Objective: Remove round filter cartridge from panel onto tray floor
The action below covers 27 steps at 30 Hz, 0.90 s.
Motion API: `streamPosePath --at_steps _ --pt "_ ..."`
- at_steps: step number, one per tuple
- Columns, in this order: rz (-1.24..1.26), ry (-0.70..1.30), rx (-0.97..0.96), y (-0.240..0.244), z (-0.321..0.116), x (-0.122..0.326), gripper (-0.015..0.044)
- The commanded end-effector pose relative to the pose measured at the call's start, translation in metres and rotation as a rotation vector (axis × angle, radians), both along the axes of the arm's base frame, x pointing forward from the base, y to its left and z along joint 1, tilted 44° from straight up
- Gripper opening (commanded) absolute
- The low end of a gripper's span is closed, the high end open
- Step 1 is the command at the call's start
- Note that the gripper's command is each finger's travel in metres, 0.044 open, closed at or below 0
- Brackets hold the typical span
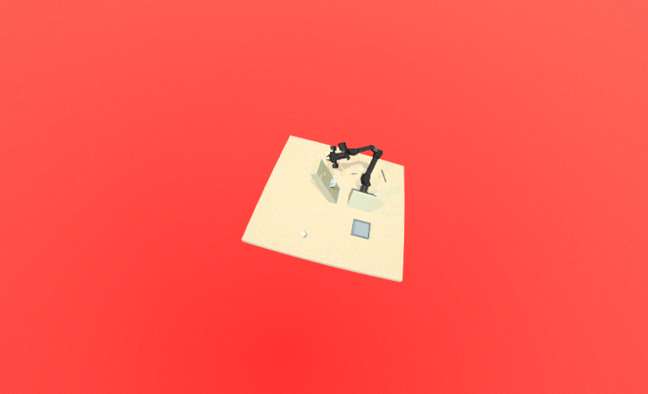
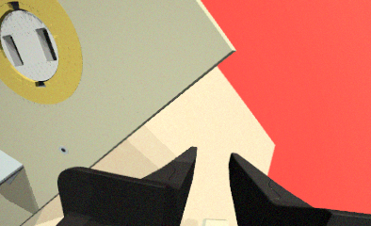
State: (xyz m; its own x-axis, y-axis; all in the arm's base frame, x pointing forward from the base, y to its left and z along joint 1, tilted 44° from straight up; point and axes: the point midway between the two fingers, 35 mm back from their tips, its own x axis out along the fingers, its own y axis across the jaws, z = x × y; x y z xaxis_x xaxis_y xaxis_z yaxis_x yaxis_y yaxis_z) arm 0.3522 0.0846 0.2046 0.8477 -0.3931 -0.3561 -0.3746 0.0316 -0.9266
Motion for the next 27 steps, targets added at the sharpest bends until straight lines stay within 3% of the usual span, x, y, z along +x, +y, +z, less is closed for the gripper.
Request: streamPosePath --at_steps 1,8,27 --pt "0.071 0.034 0.002 0.033 -0.033 -0.026 0.0113" --pt "0.204 0.103 -0.082 0.07 -0.098 -0.085 0.0113" --pt "0.206 0.109 -0.081 0.068 -0.109 -0.069 0.0113"
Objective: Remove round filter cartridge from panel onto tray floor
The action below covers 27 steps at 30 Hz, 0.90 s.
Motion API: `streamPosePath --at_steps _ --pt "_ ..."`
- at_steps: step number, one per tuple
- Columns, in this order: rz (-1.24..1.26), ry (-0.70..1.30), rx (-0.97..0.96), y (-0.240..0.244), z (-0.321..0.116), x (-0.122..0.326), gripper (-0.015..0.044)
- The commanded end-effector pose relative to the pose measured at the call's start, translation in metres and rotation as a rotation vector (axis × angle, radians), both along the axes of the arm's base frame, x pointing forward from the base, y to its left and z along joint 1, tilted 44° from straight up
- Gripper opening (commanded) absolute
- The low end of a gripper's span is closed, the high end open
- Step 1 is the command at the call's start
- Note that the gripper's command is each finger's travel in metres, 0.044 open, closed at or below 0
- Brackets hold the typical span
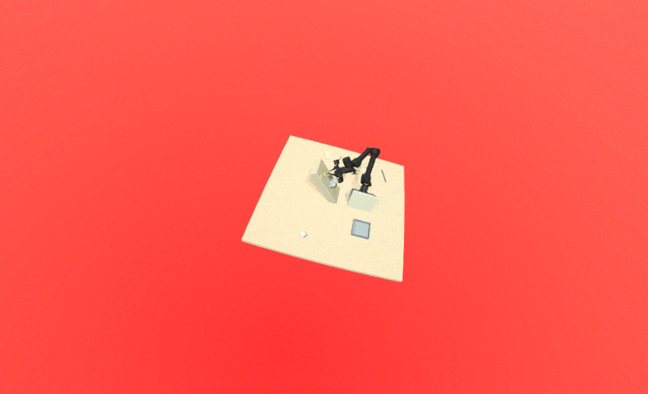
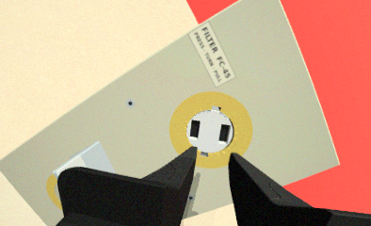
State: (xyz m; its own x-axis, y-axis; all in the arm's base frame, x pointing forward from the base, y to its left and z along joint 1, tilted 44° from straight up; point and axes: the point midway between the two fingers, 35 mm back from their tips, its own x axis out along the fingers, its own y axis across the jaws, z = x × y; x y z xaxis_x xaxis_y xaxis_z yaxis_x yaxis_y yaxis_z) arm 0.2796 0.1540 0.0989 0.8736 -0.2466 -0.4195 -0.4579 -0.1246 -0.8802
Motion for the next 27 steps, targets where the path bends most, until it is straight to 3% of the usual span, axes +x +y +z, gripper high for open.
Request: streamPosePath --at_steps 1,27 --pt "0.001 0.006 -0.004 -0.002 -0.004 0.005 0.0113" --pt "0.003 -0.002 -0.007 -0.013 -0.017 0.035 0.0113"
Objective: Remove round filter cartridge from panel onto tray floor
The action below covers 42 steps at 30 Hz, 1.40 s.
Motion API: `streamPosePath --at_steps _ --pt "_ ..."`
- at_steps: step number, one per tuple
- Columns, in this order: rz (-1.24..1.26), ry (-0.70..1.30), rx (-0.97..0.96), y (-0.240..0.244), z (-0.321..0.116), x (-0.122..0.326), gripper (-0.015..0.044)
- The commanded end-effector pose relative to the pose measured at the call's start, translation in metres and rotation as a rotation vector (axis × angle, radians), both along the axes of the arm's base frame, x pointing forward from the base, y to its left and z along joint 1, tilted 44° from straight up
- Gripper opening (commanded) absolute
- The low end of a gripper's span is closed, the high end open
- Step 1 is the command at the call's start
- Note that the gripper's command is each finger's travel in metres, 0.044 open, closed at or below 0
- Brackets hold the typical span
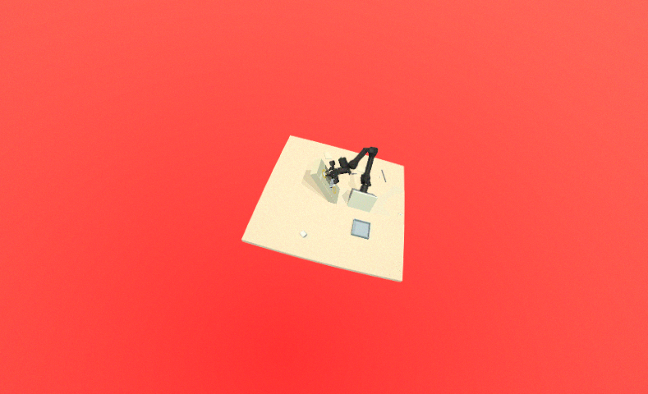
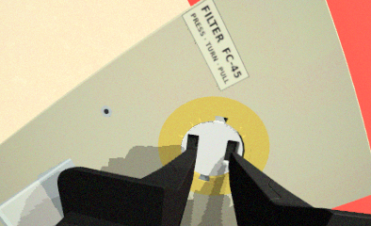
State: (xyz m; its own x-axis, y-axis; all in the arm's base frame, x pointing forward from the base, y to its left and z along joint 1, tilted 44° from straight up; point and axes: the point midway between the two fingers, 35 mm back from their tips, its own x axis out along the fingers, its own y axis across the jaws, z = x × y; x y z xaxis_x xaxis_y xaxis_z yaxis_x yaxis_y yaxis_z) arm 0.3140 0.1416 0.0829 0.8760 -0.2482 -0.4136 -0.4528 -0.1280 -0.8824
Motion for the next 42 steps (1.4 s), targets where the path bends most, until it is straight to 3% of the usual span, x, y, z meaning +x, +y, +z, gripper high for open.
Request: streamPosePath --at_steps 1,42 --pt "0.003 0.003 -0.003 -0.0008 -0.0013 0.0008 0.0113" --pt "0.003 0.003 -0.003 -0.0023 -0.0048 0.0092 0.0113"
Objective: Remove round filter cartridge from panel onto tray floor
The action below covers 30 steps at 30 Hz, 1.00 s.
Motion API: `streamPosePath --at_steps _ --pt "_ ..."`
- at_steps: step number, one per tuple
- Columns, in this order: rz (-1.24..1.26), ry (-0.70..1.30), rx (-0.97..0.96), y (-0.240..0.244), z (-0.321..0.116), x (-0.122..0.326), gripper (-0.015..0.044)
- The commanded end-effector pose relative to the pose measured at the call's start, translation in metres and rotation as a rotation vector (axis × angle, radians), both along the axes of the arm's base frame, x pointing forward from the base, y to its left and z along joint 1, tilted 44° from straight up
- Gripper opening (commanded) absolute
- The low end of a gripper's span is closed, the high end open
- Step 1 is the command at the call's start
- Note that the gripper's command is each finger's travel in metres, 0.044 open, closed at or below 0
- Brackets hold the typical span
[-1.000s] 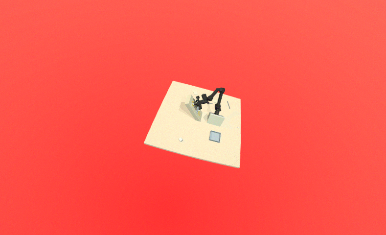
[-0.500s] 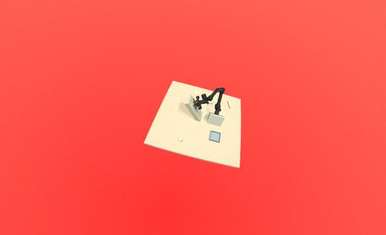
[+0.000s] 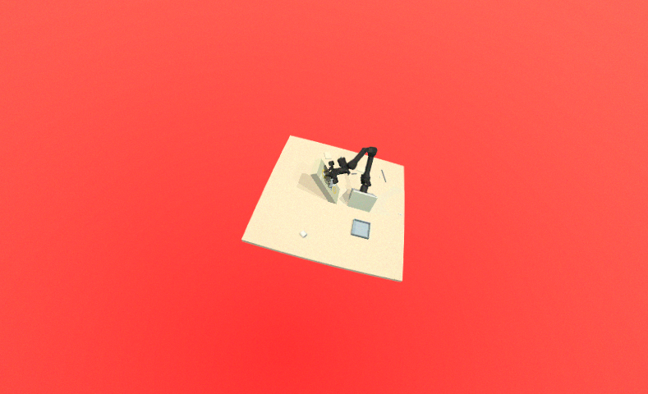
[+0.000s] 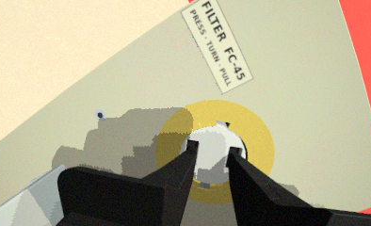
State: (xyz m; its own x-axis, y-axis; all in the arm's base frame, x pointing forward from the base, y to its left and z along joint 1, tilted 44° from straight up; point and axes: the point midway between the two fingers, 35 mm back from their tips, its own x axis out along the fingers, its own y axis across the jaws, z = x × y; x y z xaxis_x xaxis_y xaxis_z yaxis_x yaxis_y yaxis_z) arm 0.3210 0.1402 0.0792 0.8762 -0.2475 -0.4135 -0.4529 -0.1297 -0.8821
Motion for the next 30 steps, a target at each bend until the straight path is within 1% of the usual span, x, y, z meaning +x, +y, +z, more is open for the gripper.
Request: streamPosePath --at_steps 1,23,30 --pt "0.002 0.003 -0.002 -0.0012 -0.0018 0.0037 0.0113" --pt "0.002 0.002 -0.002 -0.0032 -0.0049 0.0104 0.0113" --pt "0.001 -0.003 -0.004 -0.0016 -0.0036 0.0077 0.0066"
